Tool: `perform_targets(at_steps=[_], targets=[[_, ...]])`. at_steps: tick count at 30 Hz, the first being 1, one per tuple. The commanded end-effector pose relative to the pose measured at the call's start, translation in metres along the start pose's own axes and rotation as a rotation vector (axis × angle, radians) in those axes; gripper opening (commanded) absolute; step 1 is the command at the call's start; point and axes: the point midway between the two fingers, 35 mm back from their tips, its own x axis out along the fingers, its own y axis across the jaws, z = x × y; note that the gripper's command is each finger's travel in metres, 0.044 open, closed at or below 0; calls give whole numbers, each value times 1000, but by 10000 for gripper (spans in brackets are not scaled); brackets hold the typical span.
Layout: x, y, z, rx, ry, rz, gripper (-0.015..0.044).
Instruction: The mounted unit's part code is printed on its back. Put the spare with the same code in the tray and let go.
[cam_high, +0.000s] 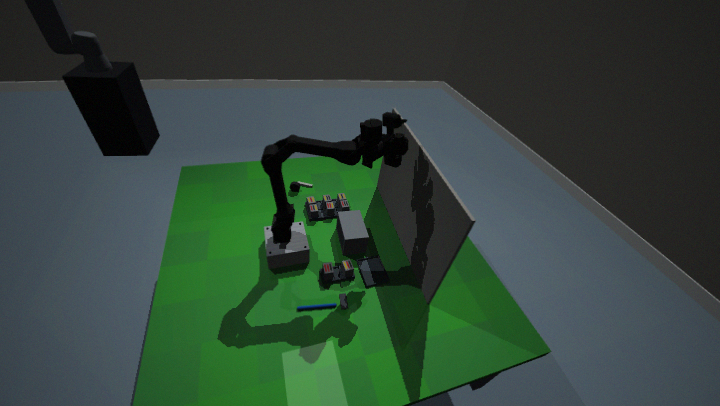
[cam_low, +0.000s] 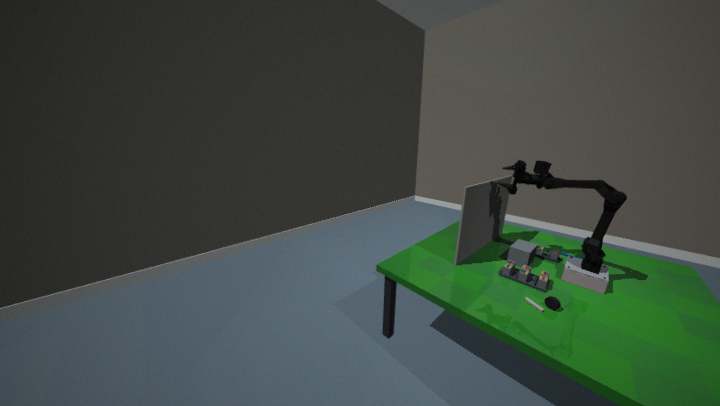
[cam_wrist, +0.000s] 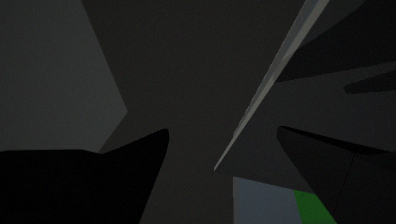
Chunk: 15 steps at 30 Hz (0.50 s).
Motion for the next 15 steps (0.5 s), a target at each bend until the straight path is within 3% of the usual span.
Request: perform_targets(at_steps=[1, 7, 15], targets=[[20, -78, -8, -179, -11, -376, 440], [21, -126, -29, -372, 111, -628, 440], [-16, -200, -34, -496, 383, -1026, 440]])
